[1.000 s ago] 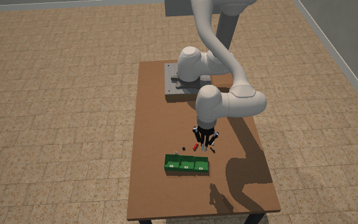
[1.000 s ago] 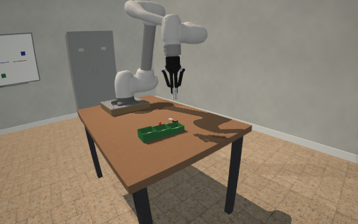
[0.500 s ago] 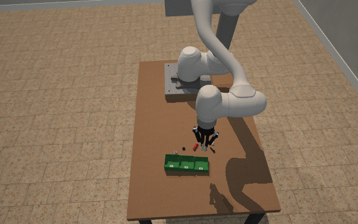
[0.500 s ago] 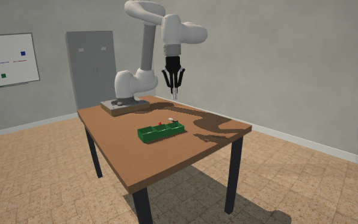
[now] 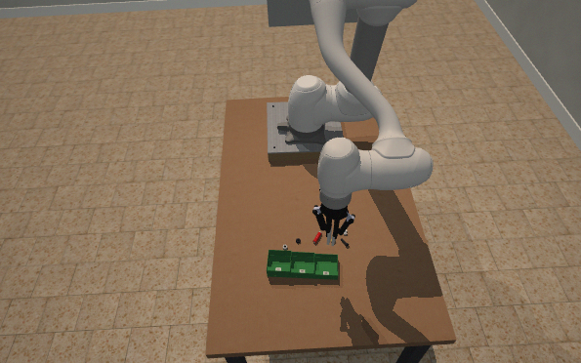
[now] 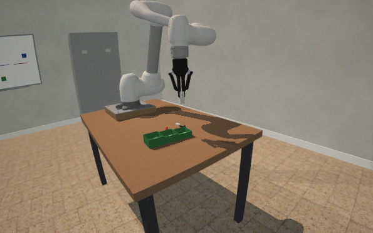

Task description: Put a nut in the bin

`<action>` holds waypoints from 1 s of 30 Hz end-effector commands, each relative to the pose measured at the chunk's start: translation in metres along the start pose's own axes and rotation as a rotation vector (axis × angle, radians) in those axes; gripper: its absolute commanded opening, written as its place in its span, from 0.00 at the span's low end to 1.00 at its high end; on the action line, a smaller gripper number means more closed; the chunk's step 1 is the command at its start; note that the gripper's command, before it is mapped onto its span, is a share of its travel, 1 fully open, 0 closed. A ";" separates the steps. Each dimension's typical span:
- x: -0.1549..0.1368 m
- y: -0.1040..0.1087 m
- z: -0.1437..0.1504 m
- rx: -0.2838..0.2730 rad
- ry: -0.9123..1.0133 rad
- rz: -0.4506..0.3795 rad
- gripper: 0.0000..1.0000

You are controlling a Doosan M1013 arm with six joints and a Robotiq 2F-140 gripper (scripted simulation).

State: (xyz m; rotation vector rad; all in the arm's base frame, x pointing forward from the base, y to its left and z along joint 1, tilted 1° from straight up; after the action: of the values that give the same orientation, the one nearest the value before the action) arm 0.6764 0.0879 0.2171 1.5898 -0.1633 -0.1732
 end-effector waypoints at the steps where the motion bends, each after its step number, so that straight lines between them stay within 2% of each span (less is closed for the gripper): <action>1: 0.001 0.003 0.002 -0.001 -0.008 0.000 0.05; 5: 0.001 0.003 0.002 -0.001 -0.008 0.000 0.05; 6: -0.005 -0.003 0.002 -0.001 -0.058 0.000 0.19; 10: -0.029 -0.027 0.003 -0.001 -0.246 0.000 0.19; 12: -0.029 -0.027 0.003 -0.001 -0.246 0.000 0.19; 27: -0.115 -0.114 0.006 0.000 -0.799 -0.011 0.19; 29: -0.115 -0.114 0.006 0.000 -0.799 -0.011 0.19; 30: -0.116 -0.114 0.005 -0.001 -0.880 -0.011 0.19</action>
State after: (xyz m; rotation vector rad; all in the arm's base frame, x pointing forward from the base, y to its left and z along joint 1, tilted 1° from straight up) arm 0.5695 0.1048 0.1110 1.4585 -0.7256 -0.7881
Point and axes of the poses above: the point where the finger pads meet when closed, its own y axis back along the fingers, its own z axis across the jaws, x = y × z, the point moved 5 cm from there along y, back along the fingers, and after that the axes turned 4 degrees about y, right-handed, at the moved point
